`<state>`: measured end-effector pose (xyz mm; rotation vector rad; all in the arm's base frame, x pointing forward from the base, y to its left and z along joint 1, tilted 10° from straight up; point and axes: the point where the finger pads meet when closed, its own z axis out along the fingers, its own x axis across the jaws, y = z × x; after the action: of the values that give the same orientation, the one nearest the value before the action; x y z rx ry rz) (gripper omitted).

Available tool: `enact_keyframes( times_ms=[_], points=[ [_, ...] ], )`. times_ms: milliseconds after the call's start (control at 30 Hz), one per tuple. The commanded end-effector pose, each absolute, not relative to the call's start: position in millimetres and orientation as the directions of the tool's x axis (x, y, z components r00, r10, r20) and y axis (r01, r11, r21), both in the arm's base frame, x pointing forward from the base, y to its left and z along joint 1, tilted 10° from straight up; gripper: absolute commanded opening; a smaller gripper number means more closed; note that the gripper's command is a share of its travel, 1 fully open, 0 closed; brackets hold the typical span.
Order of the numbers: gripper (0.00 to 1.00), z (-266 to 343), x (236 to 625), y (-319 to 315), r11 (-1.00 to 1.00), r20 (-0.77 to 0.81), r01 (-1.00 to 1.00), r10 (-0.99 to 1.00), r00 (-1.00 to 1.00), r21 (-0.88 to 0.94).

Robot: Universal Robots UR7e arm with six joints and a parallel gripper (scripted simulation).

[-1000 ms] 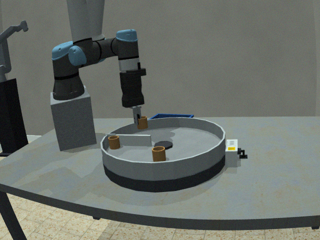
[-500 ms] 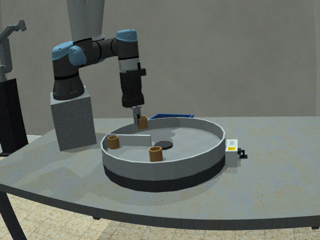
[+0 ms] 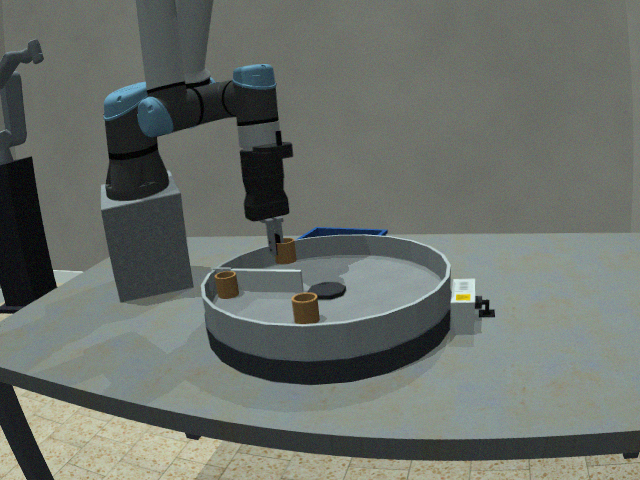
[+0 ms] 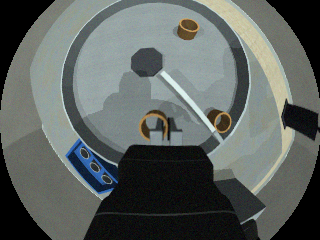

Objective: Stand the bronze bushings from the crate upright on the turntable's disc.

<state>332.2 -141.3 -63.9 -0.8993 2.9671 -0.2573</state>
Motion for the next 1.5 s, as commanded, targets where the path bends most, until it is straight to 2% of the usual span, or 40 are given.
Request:
enact_keyframes(
  times_ms=[0,1467],
  points=[
    [0.0,-71,333,-143,0.819,0.018,-0.549,-0.554,-0.832,-0.168],
    [0.0,-91,335,-146,0.819,0.018,-0.549,-0.554,-0.832,-0.168]
  ],
)
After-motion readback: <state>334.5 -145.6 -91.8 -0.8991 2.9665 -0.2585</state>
